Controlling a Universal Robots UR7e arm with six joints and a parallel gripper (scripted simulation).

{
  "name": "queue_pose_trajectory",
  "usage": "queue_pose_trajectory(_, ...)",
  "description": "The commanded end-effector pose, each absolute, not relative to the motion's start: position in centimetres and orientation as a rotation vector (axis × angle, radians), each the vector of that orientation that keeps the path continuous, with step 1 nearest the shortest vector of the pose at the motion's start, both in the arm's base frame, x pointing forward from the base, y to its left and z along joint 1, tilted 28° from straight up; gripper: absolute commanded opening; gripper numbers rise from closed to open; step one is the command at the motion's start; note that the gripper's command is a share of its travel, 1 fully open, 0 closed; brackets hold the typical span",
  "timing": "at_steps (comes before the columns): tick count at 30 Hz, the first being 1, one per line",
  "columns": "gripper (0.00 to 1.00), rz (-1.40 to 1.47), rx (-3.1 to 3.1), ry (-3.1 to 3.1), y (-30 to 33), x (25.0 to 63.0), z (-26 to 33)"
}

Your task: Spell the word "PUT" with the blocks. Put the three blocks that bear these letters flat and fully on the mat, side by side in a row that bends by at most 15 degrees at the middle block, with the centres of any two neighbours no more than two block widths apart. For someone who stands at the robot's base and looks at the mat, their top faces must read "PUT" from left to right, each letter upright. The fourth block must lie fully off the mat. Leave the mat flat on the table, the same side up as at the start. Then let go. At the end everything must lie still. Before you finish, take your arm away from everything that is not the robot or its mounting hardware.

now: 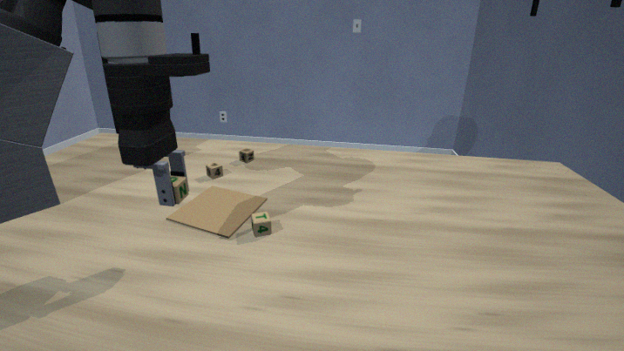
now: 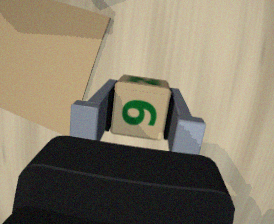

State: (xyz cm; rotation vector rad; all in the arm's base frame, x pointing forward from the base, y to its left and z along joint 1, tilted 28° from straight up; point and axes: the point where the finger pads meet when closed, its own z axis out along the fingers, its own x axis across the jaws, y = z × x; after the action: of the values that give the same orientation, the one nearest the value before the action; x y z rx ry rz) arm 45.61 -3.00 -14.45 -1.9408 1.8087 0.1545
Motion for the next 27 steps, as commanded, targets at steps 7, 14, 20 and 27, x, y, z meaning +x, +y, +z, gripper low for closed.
queue_pose_trajectory(7, 0.57, 0.151, -1.943, 1.806, -1.7, 46.6, -17.3)
queue_pose_trajectory(14, 0.57, 0.151, -1.943, 1.806, -0.8, 47.1, -19.3)
queue_pose_trajectory(20, 0.57, 0.151, -1.943, 1.806, 0.2, 47.7, -21.4)
queue_pose_trajectory(27, 0.57, 0.151, -1.944, 1.806, 0.7, 48.0, -22.6)
